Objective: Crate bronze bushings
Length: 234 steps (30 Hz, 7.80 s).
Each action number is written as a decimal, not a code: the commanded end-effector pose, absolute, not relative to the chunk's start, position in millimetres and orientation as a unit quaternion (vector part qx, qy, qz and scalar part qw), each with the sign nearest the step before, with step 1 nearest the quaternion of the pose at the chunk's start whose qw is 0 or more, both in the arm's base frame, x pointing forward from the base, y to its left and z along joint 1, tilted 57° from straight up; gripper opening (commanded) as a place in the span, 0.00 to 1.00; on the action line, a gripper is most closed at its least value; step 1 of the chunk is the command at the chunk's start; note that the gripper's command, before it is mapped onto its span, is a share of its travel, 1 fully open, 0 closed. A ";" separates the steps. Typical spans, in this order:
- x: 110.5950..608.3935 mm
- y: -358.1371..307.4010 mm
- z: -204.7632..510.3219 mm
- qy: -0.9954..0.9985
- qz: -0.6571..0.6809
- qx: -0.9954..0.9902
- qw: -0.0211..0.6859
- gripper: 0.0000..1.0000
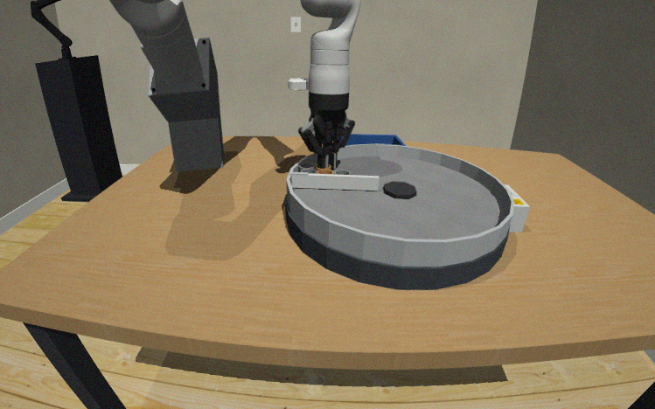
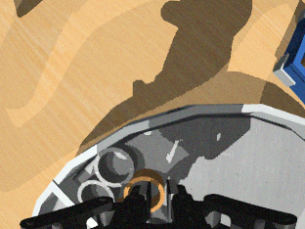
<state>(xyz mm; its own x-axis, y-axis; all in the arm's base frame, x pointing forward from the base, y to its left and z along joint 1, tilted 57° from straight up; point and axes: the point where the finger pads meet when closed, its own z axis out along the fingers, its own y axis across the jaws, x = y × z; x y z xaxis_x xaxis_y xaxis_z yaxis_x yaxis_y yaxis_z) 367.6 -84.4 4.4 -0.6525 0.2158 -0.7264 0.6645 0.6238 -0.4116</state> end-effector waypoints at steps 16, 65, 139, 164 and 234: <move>367.8 -84.1 4.5 0.841 -0.345 0.262 0.325 0.00; 368.3 -83.4 4.2 0.841 -0.345 0.261 0.325 0.00; 362.1 -64.8 15.4 0.841 -0.346 0.262 0.324 0.00; 356.6 -53.7 23.6 0.840 -0.346 0.262 0.324 0.00; 403.3 50.8 -24.9 0.841 -0.346 0.262 0.324 0.00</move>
<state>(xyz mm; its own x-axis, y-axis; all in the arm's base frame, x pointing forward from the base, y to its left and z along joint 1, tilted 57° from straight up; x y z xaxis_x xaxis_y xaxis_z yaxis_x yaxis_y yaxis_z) 401.6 50.9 -23.7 -0.6494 0.2216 -0.7275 0.6678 0.6238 -0.4061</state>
